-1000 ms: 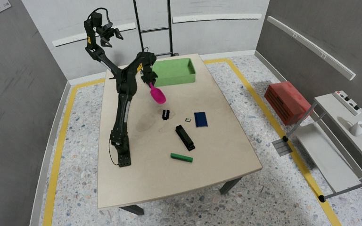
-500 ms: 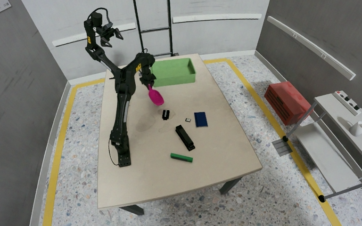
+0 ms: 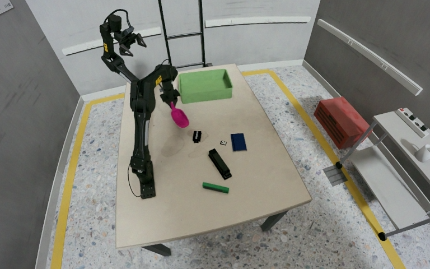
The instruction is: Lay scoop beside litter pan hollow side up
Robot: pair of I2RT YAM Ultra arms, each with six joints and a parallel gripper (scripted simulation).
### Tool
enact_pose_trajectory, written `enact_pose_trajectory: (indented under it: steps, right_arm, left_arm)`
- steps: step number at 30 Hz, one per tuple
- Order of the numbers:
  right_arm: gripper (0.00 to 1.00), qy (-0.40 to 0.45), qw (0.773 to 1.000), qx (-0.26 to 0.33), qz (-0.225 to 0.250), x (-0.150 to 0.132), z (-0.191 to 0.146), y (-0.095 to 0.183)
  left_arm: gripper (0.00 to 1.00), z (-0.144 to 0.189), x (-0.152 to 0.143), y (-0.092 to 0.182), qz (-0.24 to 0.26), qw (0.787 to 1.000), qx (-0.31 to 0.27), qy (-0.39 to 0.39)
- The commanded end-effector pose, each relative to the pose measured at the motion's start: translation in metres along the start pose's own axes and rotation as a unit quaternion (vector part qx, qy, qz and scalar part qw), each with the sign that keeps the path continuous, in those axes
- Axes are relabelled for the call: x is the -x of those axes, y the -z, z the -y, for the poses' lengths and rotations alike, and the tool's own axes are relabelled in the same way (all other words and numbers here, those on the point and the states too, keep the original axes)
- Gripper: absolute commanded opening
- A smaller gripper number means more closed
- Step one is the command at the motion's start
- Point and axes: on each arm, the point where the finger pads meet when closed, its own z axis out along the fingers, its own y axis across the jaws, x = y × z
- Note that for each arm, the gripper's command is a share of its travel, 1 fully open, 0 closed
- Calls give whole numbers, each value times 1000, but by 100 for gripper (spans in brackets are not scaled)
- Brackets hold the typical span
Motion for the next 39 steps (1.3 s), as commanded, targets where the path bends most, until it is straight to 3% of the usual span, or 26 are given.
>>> enact_pose_trajectory:
  steps: [1,29,36,39]
  right_arm:
    - [15,-2,1000,-17,22,9,-5,13]
    - [15,6,1000,-10,15,4,-52,11]
    - [15,67,998,-6,8,-3,-49,15]
    - [15,150,989,-9,7,-7,-44,18]
  left_arm:
    - [100,1,-6,0,-9,1000,-1,-1]
    - [100,1,-6,0,-9,1000,-1,-1]
    - [100,1,-6,0,-9,1000,-1,-1]
    - [100,1,-6,0,-9,1000,-1,-1]
